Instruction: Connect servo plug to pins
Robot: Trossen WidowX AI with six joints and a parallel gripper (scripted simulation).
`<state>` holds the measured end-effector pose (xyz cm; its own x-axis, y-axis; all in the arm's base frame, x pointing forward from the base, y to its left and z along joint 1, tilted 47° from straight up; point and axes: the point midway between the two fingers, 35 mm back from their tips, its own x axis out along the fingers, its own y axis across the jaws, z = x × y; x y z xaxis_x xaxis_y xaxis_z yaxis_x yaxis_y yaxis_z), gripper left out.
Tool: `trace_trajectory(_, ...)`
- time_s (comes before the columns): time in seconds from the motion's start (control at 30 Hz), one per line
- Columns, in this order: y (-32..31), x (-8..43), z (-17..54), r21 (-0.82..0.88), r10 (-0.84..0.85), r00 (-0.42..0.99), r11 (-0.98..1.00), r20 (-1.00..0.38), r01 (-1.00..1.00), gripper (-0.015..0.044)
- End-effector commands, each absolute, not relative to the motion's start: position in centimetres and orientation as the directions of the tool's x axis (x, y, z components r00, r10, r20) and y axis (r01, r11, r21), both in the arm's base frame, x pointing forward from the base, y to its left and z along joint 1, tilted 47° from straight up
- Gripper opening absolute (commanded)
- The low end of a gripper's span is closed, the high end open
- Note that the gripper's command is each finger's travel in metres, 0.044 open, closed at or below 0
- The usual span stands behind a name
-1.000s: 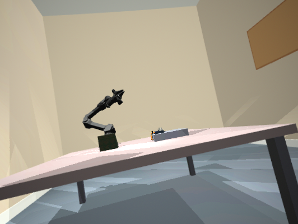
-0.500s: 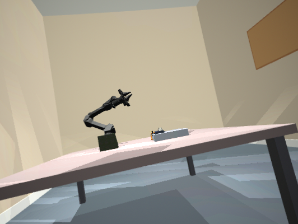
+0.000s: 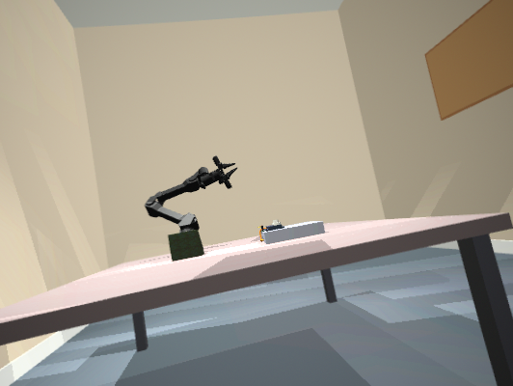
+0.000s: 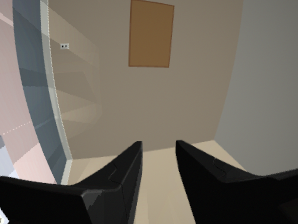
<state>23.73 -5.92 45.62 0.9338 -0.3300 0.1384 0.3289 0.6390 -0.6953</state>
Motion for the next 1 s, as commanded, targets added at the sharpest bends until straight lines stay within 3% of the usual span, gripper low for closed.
trace_trajectory(0.0, -5.3, 25.3, 44.1, -0.637, -0.290, 0.949, 0.711, 0.121, 0.299, 0.0115)
trace_trajectory(0.5, -2.9, 29.2, 38.8, -0.347, -0.149, 0.984, 0.922, 0.093, 0.172, 0.0115)
trace_trajectory(0.97, -0.3, 31.3, 33.3, -0.031, -0.013, 0.998, 0.999, 0.064, 0.015, 0.0115)
